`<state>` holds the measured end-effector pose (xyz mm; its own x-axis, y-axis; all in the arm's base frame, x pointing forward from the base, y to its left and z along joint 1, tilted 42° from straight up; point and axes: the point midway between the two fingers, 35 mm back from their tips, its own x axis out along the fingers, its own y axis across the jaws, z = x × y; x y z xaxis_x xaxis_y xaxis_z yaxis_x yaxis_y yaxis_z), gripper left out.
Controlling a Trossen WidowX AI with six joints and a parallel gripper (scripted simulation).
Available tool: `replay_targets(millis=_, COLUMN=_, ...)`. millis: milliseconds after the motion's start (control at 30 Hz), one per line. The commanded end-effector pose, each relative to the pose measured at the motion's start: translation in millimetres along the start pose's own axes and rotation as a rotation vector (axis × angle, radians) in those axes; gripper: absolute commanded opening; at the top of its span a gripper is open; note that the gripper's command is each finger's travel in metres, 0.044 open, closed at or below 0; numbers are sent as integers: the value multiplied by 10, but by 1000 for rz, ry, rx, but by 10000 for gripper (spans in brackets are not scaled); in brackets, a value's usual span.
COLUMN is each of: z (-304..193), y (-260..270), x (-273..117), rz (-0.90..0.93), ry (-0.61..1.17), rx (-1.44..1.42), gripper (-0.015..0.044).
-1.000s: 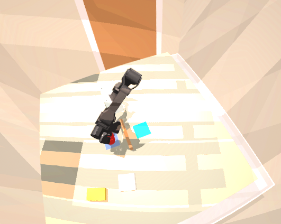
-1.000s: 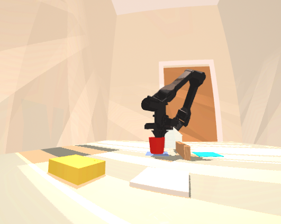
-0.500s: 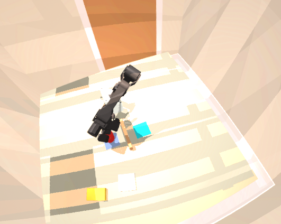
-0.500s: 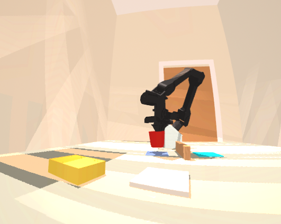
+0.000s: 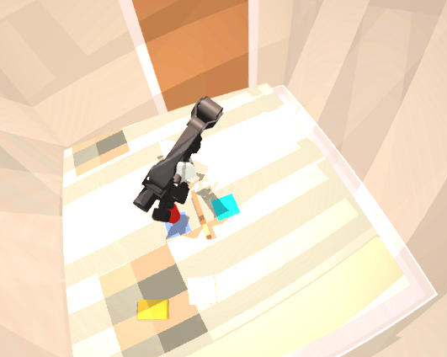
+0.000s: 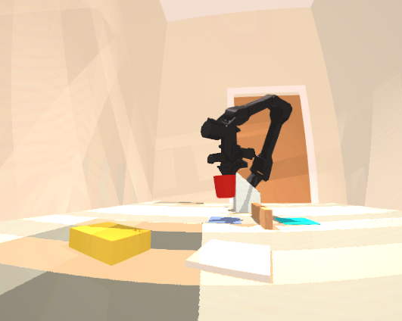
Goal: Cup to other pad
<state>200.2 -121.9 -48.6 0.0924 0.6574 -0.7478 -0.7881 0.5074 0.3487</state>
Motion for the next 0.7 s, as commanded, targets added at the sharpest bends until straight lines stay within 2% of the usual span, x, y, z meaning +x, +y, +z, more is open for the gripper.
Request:
replay_targets(millis=0, z=3, y=1, x=-37, rz=-4, ry=7, rx=-6, gripper=0)
replay_targets(millis=667, z=21, y=9, x=-13, rz=-2, ry=1, rx=-1, gripper=0)
